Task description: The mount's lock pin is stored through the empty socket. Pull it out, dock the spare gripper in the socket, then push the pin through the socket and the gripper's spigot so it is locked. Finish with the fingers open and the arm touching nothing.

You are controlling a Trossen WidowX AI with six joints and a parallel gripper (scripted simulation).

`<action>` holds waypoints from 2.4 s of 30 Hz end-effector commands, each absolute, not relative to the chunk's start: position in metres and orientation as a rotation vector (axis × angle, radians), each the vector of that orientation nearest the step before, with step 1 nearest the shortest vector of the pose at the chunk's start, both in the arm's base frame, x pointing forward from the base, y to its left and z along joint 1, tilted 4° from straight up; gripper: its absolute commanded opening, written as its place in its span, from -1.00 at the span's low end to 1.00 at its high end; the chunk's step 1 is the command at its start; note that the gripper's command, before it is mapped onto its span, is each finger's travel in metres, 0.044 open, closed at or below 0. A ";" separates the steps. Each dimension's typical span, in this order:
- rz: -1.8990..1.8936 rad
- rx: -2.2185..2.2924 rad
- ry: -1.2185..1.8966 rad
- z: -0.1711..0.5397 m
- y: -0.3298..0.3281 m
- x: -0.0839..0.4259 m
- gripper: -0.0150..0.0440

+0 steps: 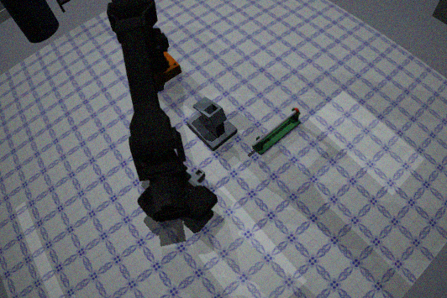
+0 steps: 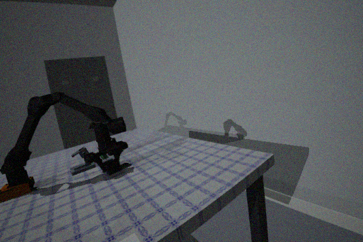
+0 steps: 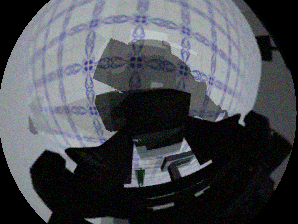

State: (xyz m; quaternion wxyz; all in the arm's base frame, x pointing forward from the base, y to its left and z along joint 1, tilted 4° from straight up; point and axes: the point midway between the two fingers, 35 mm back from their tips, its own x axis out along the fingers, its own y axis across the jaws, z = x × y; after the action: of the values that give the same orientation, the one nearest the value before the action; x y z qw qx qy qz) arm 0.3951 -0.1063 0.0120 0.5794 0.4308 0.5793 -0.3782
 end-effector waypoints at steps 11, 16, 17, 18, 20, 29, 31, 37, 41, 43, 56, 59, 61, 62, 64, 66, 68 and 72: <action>-0.888 1.007 1.353 0.020 -0.107 0.395 -0.23; -0.888 1.007 1.353 0.043 -0.109 0.395 -0.49; -0.888 1.007 1.353 0.048 -0.109 0.395 -0.49; -0.888 1.007 1.353 0.054 -0.109 0.394 -0.49; -0.888 1.007 1.353 0.060 -0.109 0.393 -0.49; -0.937 1.056 1.339 0.055 -0.108 0.393 -0.49; -0.974 1.093 1.322 0.055 -0.108 0.392 -0.49; -1.084 1.203 1.266 0.055 -0.106 0.391 -0.49; -1.156 1.275 1.225 0.056 -0.105 0.390 -0.49; -1.192 1.311 1.204 0.056 -0.105 0.389 -0.49; -1.424 1.541 1.043 0.057 -0.101 0.386 -0.49; -1.476 1.593 1.000 0.057 -0.101 0.385 -0.49; -1.511 1.627 0.971 0.057 -0.100 0.384 -0.49; -1.528 1.644 0.956 0.057 -0.100 0.384 -0.49; -1.562 1.678 0.926 0.058 -0.099 0.384 -0.49; -1.597 1.712 0.894 0.058 -0.099 0.383 -0.49; -1.631 1.745 0.862 0.058 -0.098 0.383 -0.49; -1.698 1.810 0.794 0.058 -0.098 0.381 -0.49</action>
State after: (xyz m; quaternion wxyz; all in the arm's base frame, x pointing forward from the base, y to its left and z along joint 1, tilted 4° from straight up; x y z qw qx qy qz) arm 0.3809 -0.0979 0.0523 0.2840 0.6556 0.3202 -0.6221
